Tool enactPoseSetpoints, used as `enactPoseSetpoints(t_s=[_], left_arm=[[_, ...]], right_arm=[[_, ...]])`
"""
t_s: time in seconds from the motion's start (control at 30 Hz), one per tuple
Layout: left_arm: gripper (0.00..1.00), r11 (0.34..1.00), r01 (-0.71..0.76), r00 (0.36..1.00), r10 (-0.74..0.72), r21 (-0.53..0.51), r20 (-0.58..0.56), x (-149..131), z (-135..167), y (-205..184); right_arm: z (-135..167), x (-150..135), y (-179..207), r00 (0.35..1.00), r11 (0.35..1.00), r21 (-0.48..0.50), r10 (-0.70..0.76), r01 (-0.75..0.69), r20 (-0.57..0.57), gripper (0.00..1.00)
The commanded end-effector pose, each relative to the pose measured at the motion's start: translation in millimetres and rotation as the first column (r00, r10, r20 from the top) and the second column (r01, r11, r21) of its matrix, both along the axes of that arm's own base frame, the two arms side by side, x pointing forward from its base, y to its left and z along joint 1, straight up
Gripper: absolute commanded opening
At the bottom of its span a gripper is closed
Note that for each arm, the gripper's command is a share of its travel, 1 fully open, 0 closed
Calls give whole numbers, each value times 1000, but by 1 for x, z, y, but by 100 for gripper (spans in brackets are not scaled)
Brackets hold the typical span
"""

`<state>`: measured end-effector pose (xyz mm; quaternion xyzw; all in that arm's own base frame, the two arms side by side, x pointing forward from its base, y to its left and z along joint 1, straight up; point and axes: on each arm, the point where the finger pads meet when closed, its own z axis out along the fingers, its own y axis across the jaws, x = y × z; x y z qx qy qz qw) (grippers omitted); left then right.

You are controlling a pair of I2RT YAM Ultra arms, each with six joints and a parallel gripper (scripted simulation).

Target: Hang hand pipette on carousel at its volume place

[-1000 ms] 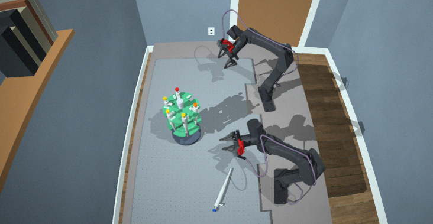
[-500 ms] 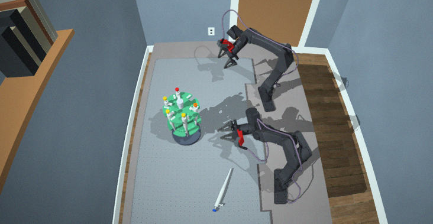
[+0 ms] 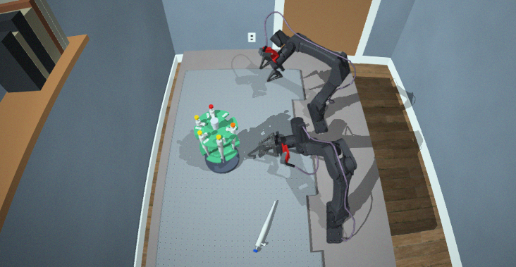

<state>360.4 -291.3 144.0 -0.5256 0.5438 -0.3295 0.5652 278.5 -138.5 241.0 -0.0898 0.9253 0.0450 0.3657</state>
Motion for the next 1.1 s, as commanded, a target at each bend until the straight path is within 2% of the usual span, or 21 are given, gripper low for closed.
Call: enactPoseSetpoints(t_s=[0.0,0.03,0.23,0.33,0.43,0.67,0.7,0.8,0.83,1.07], left_arm=[[49,994,-59,995,66,-95,73,5,37,3],[49,993,-57,994,65,-99,84,3,21,-12],[49,963,-116,966,167,-242,200,9,11,-53],[49,960,-119,963,174,-253,206,12,7,-72],[49,958,-138,959,193,-253,206,19,7,-65],[49,967,-137,964,181,-217,196,14,-4,-61],[49,962,-122,964,173,-245,203,14,8,-67],[49,962,-122,964,173,-245,203,14,8,-67],[49,964,-141,962,188,-226,198,19,-1,-60],[49,960,-121,962,176,-252,208,35,7,-62]], right_arm=[[12,5,-4,999,1000,-18,5,-5,42,100],[12,5,-4,999,1000,-18,5,-5,42,100],[12,5,-4,999,1000,-18,5,-5,42,100],[12,5,-4,999,1000,-18,5,-5,42,100],[12,5,-4,999,1000,-18,5,-5,42,100],[12,5,-4,999,1000,-18,5,-5,42,100],[12,5,-4,999,1000,-18,5,-5,42,100],[12,5,-4,999,1000,-18,5,-5,42,100],[12,5,-4,999,1000,-18,5,-5,42,100],[12,5,-4,999,1000,-18,5,-5,42,100]])
